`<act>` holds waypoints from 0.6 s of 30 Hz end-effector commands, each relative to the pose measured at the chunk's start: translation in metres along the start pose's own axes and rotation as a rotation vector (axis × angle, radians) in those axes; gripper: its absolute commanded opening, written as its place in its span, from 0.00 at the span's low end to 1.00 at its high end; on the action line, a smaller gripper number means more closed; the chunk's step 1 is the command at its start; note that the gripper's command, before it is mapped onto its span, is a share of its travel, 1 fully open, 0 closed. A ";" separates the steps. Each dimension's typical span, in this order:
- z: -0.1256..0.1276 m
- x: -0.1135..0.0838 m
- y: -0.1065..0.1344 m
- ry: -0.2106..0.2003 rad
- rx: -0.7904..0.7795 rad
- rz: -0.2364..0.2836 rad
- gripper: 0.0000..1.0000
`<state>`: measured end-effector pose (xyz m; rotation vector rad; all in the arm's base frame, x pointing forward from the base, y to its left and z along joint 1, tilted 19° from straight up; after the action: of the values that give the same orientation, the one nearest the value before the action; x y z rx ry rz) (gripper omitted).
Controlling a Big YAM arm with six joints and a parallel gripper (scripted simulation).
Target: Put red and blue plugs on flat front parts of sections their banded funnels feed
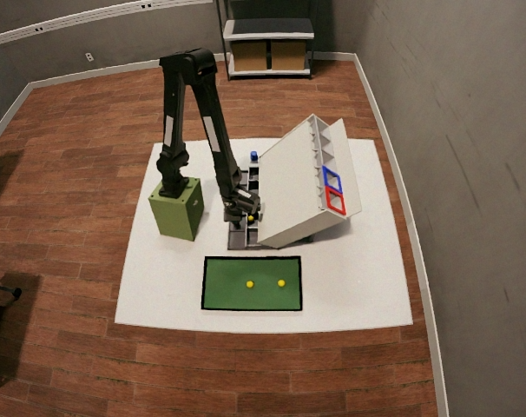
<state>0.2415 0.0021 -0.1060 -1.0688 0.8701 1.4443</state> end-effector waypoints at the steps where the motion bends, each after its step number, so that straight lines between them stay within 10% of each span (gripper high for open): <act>1: 0.001 0.003 -0.002 -0.001 -0.001 -0.004 0.00; 18: 0.004 0.014 0.002 -0.004 0.000 0.004 0.00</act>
<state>0.2399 0.0058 -0.1141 -1.0678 0.8709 1.4465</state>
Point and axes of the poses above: the point where the finger pads meet when closed, its own x axis out along the fingers, its own z axis across the jaws, y = z × x, the point moved 2 cm from there along -x, back along the fingers, and after that the axes turned 2 degrees about x, right-handed, at the moved point
